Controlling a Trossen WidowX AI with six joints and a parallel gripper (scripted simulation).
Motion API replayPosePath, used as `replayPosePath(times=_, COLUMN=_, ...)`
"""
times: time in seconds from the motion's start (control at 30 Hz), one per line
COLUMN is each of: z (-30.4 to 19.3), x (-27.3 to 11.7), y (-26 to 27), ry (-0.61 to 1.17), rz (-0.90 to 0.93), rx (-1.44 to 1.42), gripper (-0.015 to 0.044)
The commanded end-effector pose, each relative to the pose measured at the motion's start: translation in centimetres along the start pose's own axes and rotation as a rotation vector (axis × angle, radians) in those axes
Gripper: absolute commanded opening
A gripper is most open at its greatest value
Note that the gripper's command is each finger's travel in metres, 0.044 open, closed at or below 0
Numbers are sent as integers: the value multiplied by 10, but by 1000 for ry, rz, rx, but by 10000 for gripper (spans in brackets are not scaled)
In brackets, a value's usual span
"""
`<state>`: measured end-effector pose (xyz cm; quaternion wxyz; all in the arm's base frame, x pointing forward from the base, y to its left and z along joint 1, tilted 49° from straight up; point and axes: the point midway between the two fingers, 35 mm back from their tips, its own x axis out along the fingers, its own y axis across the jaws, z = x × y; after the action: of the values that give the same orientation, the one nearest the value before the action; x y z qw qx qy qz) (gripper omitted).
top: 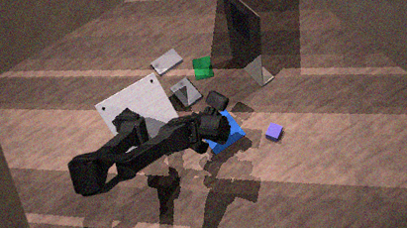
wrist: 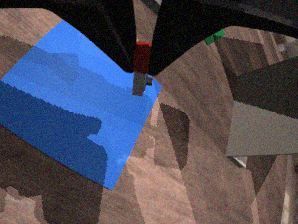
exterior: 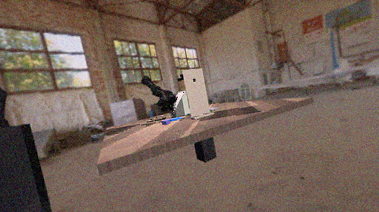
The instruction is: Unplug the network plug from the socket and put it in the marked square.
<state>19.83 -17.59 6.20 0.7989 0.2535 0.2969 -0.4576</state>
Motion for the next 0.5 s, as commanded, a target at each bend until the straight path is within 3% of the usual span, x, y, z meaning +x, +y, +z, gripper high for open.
replayPosePath(times=0.0, z=0, x=5, y=-3, ry=3, rz=0, rx=-3, gripper=0)
replayPosePath(times=0.47, z=0, x=18, y=-12, ry=3, rz=0, rx=-3, gripper=0)
